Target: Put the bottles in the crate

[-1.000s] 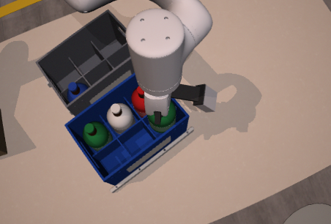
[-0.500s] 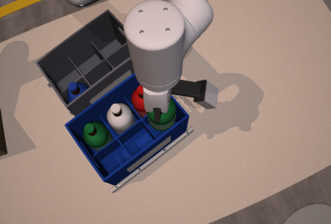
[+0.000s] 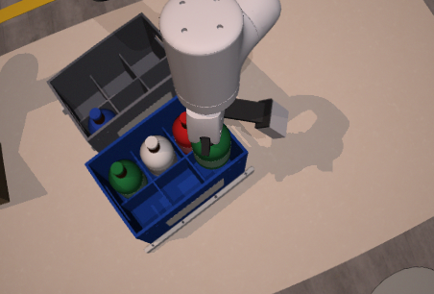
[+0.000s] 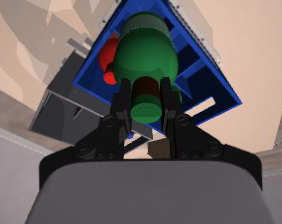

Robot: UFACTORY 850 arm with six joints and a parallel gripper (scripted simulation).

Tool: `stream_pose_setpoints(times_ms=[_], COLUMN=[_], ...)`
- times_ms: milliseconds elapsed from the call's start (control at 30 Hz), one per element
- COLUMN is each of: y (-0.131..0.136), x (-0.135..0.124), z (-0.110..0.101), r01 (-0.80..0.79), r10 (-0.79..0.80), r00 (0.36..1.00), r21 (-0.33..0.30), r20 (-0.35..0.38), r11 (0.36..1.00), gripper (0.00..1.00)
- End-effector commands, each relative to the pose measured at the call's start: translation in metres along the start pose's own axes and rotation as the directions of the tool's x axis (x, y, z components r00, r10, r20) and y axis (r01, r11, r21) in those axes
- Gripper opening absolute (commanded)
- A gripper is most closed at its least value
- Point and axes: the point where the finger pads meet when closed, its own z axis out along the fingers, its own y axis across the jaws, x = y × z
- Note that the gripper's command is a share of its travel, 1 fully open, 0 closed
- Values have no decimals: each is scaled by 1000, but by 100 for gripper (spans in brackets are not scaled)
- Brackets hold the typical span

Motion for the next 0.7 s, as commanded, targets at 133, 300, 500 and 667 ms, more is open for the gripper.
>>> stream_pose_setpoints(times_ms=[133, 300, 500, 667], y=[0, 0, 0, 0], x=[1, 1, 1, 1], z=[-15, -22, -30, -38], r01=[1, 1, 1, 1], r10=[-1, -1, -1, -1], r00=[1000, 1000, 1000, 1000], r21=[0, 0, 0, 0], r20=[-3, -3, -3, -3], r11=[1000, 1000, 1000, 1000], gripper=[0, 0, 0, 0])
